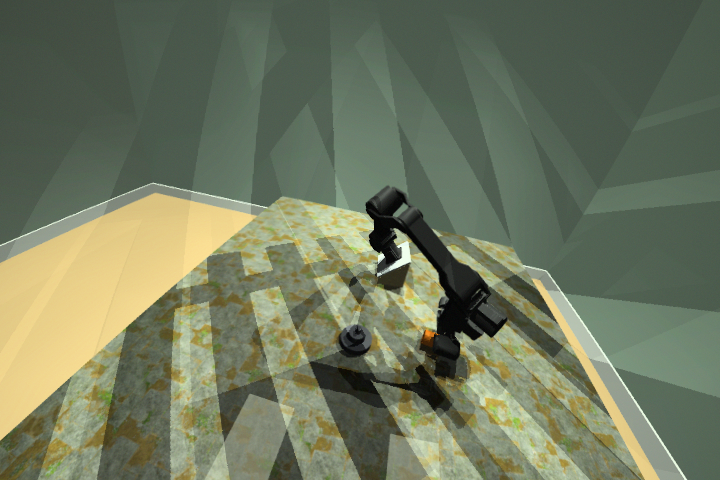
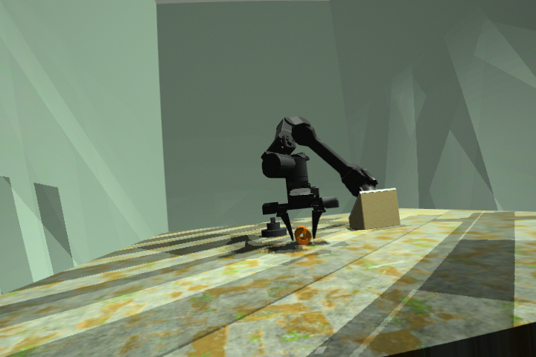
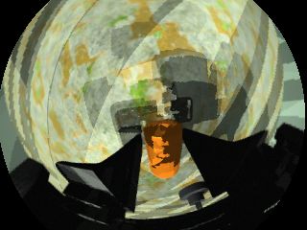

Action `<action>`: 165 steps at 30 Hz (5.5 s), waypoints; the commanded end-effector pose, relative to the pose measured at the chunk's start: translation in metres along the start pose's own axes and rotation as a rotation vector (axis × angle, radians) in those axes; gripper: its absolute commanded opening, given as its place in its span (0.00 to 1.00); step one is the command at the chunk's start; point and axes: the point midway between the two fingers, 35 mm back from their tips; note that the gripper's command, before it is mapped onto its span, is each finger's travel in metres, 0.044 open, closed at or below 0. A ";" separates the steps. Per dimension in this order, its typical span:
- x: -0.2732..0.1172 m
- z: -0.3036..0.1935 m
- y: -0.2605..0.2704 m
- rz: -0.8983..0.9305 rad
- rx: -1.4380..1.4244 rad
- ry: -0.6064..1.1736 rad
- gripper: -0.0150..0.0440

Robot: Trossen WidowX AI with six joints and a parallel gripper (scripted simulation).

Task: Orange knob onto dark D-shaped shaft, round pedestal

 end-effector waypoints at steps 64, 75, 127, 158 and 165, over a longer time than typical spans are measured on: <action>-0.016 -0.046 0.010 -0.160 -0.006 -0.772 0.56; -0.015 -0.057 0.012 -0.194 -0.007 -0.937 0.56; -0.011 -0.070 0.014 -0.233 -0.005 -1.134 0.96; -0.081 -0.055 0.021 0.085 0.023 -0.641 1.00; -0.109 -0.064 0.015 0.027 -0.001 -0.051 1.00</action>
Point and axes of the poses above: the point midway between the two fingers, 35 mm back from their tips, its own x axis out along the fingers, its own y axis across the jaws, z = x × y, and after that the axes turned 12 degrees about -x, right-handed
